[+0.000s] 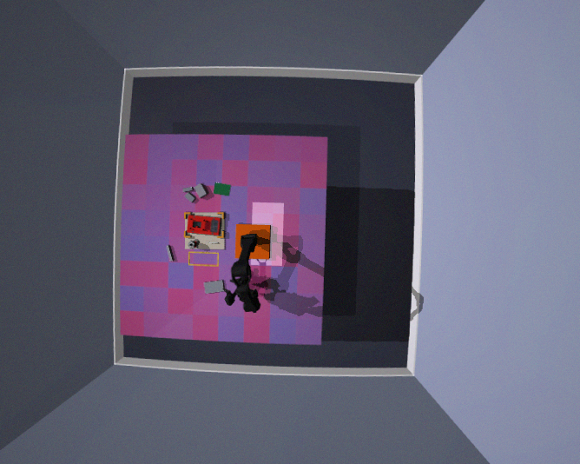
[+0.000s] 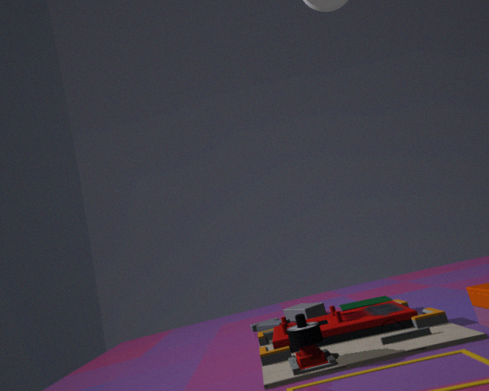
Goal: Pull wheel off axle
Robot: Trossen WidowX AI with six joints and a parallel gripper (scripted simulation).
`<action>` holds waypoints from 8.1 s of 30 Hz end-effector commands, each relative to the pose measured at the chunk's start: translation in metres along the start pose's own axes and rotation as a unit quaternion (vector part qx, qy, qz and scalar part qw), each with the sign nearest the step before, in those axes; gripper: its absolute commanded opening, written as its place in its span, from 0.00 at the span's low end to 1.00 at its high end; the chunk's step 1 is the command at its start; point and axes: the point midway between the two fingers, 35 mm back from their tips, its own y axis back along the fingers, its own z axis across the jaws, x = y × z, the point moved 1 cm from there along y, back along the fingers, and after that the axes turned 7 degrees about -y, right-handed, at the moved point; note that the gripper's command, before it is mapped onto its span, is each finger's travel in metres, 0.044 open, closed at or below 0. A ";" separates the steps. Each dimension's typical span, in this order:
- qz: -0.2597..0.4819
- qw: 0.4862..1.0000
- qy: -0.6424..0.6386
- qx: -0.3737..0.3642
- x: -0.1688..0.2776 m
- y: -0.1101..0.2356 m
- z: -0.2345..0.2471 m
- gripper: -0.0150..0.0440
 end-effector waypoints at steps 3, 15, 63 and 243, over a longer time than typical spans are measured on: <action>0.062 0.968 -0.214 -0.115 0.015 -0.042 -0.012 0.76; 0.211 0.759 -0.565 -0.246 0.055 -0.117 -0.031 0.76; 0.484 -0.238 -0.823 -0.179 0.248 -0.259 -0.043 0.76; 0.487 -0.236 -0.821 -0.179 0.222 -0.247 -0.046 0.25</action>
